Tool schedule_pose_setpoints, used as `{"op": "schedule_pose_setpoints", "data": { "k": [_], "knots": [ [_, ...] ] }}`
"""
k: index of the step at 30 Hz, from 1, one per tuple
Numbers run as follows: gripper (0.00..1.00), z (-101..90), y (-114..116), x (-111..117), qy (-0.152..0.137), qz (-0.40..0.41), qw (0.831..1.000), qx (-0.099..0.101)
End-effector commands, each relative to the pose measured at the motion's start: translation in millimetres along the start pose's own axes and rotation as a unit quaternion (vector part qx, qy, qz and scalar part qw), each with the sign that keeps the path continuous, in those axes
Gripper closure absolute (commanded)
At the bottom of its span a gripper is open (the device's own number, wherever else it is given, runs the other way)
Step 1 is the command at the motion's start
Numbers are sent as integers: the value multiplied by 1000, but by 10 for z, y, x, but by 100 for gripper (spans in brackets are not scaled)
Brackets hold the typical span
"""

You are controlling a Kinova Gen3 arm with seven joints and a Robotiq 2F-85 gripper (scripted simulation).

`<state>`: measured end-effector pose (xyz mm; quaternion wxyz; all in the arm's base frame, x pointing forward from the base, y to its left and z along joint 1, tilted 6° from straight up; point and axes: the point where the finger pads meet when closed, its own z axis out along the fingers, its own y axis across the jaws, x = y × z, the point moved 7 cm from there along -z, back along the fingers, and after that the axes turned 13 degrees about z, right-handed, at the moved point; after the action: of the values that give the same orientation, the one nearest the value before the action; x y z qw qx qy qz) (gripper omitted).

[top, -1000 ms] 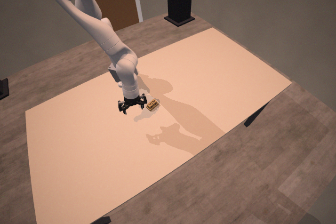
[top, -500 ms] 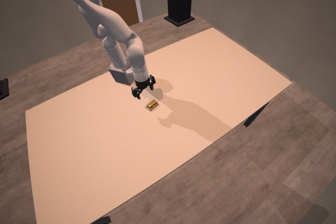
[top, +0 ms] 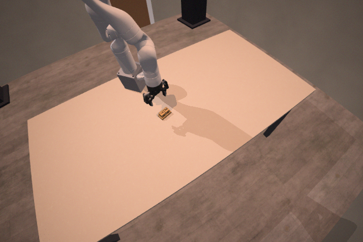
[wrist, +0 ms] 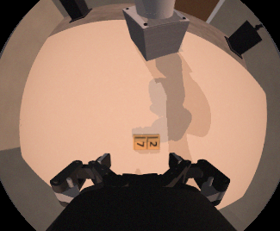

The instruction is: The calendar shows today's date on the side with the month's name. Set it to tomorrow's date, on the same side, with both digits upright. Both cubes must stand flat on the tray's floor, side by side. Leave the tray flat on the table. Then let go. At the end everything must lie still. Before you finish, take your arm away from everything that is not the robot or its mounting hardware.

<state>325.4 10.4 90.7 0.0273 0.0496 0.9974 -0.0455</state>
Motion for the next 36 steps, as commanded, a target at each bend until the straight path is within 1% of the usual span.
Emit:
{"op": "schedule_pose_setpoints", "data": {
  "k": [1, 14, 19, 23, 26, 28, 30, 33, 36],
  "knots": [
    [0, -10, 23, -2, -3, 0, 1000, -3],
    [0, 0, 26, 5, -1, 13, 1000, -4],
    [0, 35, 37, 26, 4, 56, 998, -6],
    [0, 90, 51, 56, 12, 117, 993, -8],
    [0, 135, 63, 75, 18, 177, 984, -9],
    [0, 166, 70, 84, 21, 222, 975, -9],
    [0, 166, 70, 84, 21, 222, 975, -9],
    [0, 215, 78, 93, 25, 295, 955, -8],
    [0, 265, 82, 93, 27, 370, 929, -7]
  ]
}}
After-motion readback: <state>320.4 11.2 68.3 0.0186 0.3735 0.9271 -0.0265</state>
